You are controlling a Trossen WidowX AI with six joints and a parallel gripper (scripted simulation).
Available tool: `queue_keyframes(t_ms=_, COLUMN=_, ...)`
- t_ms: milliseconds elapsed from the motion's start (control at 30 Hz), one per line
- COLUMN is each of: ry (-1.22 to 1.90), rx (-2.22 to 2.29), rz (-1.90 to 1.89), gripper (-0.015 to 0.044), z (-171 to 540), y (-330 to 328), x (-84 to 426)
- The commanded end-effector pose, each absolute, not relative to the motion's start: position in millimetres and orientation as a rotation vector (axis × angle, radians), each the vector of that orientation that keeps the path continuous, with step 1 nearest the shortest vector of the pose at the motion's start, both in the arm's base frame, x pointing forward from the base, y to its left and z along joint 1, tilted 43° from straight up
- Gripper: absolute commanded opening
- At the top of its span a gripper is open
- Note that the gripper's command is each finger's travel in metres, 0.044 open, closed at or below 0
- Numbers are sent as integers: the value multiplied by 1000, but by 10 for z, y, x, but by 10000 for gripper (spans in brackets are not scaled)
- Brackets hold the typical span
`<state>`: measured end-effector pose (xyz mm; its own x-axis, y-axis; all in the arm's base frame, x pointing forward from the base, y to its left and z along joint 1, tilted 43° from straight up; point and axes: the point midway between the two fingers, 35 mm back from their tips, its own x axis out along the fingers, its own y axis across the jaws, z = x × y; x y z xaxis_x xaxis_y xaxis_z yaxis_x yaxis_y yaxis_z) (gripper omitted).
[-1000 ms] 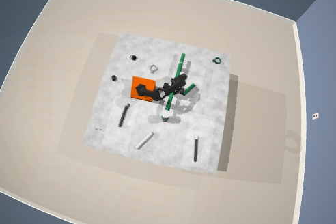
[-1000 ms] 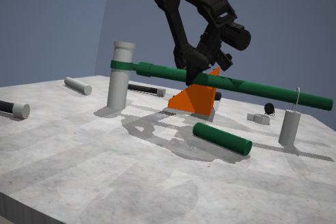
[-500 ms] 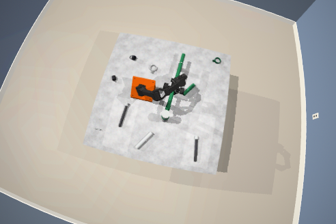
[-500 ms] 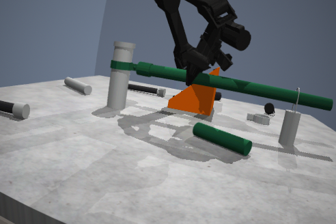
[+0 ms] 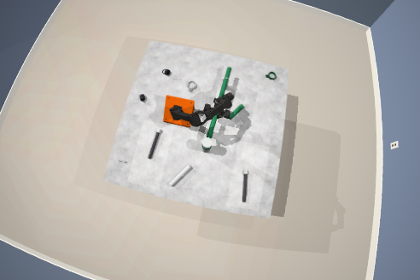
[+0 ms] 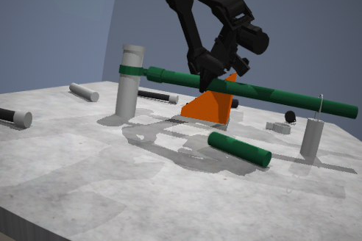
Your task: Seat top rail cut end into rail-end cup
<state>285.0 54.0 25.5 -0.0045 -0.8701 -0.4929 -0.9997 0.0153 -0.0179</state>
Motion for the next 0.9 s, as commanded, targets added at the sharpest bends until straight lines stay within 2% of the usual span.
queue_keyframes(t_ms=0, ry=1930, rx=-1920, rz=480, gripper=0, z=293, y=527, x=2851)
queue_keyframes(t_ms=867, ry=1931, rx=-1920, rz=479, gripper=0, z=372, y=460, x=2853)
